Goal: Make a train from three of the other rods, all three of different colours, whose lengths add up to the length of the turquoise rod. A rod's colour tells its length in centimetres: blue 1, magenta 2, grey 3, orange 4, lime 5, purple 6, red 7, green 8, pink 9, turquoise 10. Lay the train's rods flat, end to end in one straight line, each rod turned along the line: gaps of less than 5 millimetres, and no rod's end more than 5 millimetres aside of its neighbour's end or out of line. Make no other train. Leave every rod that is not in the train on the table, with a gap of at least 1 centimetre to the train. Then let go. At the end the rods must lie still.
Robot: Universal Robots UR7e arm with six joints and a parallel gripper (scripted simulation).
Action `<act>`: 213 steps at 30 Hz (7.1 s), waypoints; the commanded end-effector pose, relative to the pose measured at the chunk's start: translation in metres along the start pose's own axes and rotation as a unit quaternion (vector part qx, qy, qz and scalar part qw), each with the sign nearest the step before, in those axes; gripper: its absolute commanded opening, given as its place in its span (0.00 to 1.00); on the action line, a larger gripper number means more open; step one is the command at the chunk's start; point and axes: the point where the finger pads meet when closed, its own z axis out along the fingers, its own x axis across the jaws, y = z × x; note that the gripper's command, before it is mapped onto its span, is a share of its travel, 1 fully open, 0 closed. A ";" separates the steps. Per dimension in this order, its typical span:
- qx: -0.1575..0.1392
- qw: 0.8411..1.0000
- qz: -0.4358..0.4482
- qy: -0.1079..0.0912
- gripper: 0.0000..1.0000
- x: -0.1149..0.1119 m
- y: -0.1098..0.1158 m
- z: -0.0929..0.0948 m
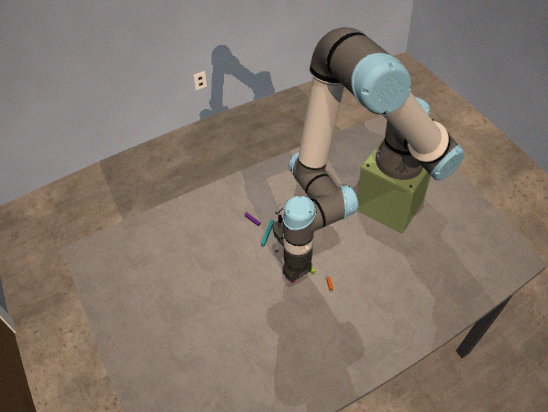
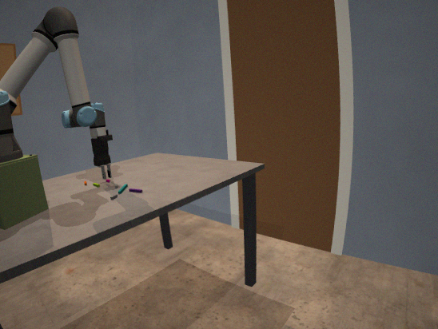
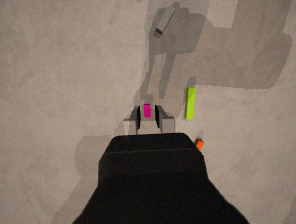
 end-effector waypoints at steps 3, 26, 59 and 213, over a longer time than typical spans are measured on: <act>0.000 1.000 0.000 -0.001 0.54 0.000 0.000 0.000; 0.000 1.000 0.000 -0.001 0.54 -0.001 0.000 0.000; 0.000 1.000 0.000 -0.001 0.54 -0.001 0.000 0.000; 0.000 1.000 0.000 -0.001 0.24 -0.001 0.000 -0.083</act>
